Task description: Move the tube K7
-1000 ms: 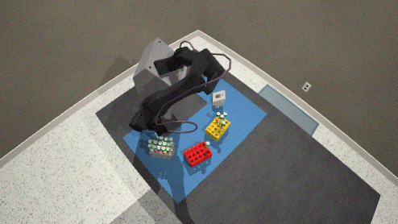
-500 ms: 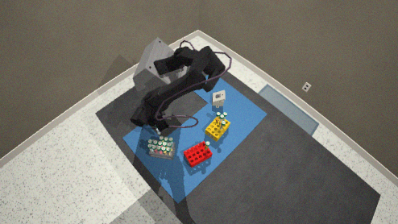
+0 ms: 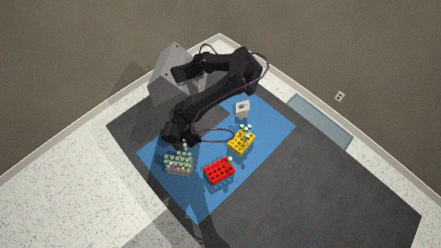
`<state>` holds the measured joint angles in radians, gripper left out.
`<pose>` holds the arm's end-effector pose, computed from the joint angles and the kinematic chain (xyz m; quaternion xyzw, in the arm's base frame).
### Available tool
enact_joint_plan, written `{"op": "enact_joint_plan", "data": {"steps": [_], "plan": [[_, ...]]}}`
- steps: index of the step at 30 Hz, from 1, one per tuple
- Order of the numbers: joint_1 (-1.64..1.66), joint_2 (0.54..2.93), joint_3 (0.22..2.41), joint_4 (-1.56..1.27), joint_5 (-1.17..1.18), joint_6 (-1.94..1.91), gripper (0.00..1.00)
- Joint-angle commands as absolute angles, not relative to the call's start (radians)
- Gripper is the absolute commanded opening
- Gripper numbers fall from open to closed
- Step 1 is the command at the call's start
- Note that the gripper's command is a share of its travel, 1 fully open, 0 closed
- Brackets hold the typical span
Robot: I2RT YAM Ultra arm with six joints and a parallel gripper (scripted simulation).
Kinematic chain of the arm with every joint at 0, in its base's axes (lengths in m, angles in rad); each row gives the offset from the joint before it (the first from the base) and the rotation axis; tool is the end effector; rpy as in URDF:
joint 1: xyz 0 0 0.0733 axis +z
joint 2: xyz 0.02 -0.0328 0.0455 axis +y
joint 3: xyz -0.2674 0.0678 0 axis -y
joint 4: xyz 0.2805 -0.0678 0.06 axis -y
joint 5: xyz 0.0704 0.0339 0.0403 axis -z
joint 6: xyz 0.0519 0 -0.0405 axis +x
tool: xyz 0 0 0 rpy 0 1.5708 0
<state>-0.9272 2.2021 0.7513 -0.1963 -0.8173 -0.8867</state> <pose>0.1888 -0.1868 -0.0422 0.0337 0.9165 0.2722 0.2912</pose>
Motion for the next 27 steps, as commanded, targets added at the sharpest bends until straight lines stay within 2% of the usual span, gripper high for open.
{"op": "enact_joint_plan", "data": {"steps": [1, 27], "plan": [[-0.937, 2.160, 0.722, -0.173, -0.832, -0.827, 0.00], [-0.715, 1.896, 0.676, -0.186, -0.802, -0.522, 0.00]]}}
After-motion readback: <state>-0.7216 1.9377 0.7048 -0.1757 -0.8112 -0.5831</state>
